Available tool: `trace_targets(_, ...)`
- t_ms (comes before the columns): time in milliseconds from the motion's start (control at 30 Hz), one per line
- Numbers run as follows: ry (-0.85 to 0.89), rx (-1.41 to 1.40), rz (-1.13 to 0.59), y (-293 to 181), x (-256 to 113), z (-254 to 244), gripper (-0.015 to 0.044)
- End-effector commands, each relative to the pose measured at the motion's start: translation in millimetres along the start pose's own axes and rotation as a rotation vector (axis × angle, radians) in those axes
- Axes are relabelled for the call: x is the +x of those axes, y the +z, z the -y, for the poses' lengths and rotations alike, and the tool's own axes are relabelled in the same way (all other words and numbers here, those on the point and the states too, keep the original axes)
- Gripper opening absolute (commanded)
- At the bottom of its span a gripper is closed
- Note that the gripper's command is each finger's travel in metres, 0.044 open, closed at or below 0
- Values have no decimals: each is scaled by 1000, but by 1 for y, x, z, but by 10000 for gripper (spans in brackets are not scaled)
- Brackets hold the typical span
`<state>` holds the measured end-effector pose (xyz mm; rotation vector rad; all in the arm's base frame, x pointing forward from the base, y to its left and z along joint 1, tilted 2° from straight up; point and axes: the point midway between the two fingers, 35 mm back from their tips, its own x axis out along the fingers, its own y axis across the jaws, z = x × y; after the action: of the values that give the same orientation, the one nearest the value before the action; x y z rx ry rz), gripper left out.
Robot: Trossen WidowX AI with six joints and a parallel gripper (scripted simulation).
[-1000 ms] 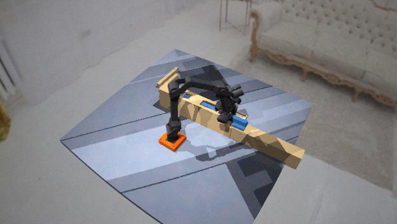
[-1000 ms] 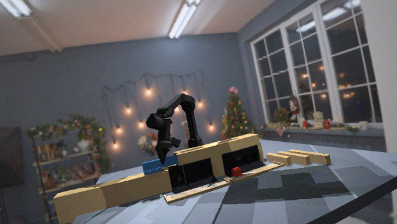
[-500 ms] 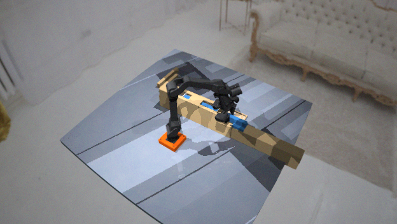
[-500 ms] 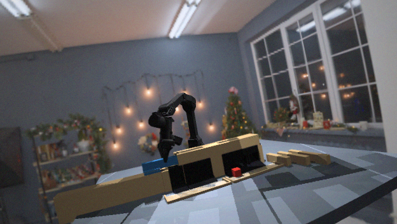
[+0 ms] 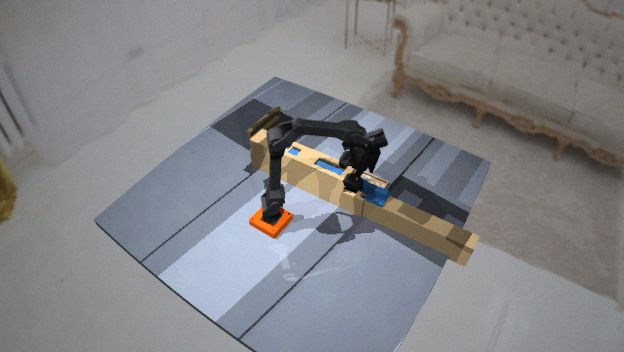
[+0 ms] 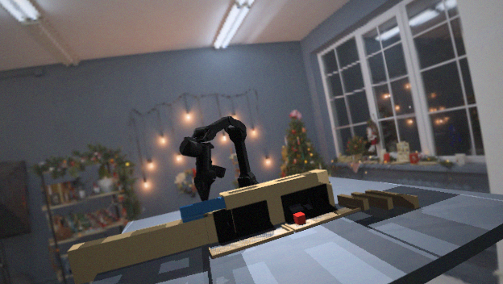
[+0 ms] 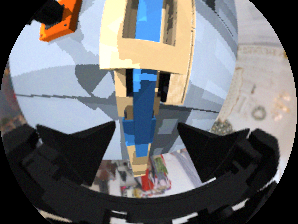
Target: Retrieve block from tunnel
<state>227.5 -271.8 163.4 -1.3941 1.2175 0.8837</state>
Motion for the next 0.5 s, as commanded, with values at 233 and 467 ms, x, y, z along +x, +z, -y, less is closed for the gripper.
trace_targets(233, -5, -6, 7, 0, 13, -1, 440)
trace_targets(467, -5, -6, 7, 2, 24, -3, 440)
